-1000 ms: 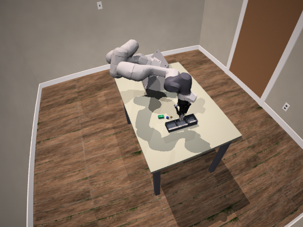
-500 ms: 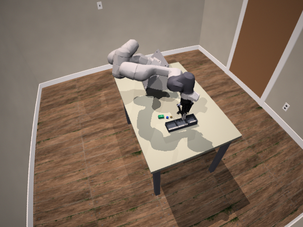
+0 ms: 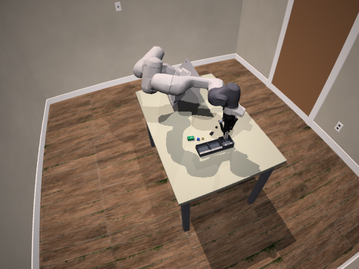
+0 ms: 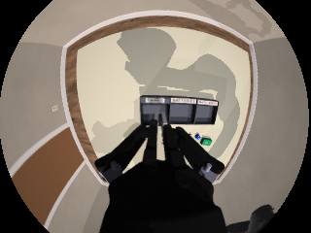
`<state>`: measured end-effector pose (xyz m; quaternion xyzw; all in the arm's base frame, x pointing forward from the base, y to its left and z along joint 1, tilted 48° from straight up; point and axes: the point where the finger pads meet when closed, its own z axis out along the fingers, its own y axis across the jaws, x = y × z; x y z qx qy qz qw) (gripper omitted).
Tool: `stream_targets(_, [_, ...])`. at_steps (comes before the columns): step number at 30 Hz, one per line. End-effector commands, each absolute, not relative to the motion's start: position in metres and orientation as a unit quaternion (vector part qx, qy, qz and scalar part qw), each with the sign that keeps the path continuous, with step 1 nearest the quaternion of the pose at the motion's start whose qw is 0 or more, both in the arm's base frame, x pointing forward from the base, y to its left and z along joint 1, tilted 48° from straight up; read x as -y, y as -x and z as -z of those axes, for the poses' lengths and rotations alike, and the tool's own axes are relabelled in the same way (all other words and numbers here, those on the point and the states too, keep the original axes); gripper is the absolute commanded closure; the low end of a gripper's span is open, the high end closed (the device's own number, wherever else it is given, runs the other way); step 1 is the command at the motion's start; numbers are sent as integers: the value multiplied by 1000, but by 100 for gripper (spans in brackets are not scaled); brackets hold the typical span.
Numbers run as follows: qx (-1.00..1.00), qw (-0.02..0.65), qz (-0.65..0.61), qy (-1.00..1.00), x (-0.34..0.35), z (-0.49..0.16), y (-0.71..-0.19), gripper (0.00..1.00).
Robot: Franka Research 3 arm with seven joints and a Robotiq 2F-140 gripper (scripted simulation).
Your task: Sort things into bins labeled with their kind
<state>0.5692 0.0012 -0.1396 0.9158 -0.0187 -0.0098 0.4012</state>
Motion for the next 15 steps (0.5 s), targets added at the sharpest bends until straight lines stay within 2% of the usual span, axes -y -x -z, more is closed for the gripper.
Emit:
stream_targets(1, [30, 405, 7, -914, 2, 142, -569, 95])
stream_targets(15, [30, 405, 7, -914, 25, 164, -568, 95])
